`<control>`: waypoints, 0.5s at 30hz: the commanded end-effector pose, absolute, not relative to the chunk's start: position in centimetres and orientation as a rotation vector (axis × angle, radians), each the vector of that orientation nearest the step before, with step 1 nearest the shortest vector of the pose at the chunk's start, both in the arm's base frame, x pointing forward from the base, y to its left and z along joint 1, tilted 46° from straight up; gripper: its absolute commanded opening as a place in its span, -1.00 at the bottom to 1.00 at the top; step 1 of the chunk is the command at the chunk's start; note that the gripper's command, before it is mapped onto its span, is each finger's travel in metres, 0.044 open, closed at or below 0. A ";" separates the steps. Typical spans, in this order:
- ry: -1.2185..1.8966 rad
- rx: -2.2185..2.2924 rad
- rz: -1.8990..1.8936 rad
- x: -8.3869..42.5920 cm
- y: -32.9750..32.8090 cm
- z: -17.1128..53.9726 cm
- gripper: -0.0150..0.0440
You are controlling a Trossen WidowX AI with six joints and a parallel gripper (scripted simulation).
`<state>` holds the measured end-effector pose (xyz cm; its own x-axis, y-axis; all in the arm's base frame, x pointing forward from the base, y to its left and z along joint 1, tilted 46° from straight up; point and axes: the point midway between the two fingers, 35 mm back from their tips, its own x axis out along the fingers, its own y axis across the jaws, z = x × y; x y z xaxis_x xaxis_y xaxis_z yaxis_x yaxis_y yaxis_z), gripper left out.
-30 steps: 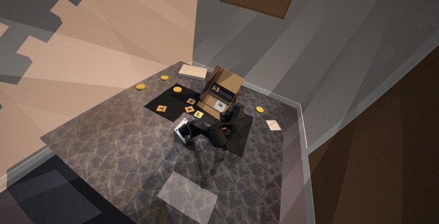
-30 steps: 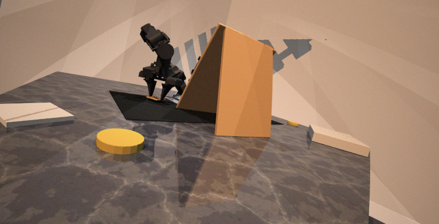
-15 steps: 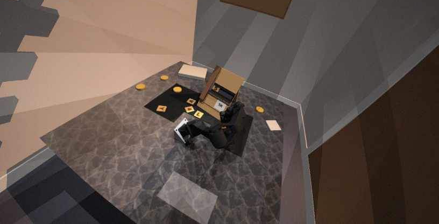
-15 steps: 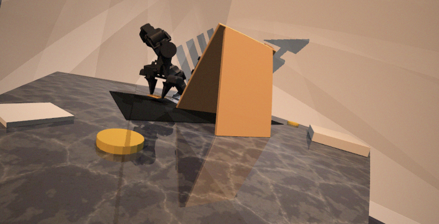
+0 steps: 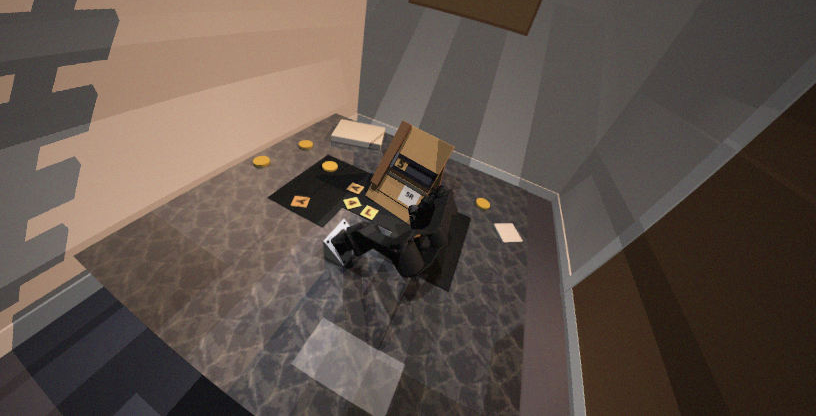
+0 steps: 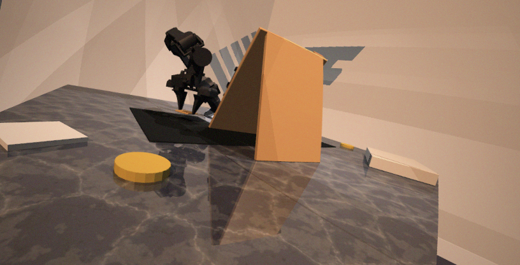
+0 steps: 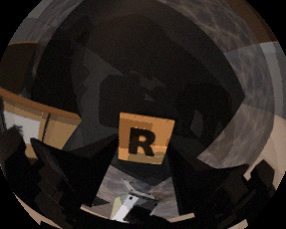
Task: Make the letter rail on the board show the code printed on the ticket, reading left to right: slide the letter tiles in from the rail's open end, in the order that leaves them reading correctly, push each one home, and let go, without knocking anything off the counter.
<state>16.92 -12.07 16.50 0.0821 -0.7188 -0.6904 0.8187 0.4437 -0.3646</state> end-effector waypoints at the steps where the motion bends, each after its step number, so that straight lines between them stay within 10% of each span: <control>1: 0.938 0.127 -1.157 16.9 -11.9 16.7 -0.49; 15: 0.927 0.041 -0.981 19.6 -11.1 17.4 -0.49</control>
<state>18.30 -11.52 16.99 0.1510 -0.7096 -0.6882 0.7734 0.5184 -0.3647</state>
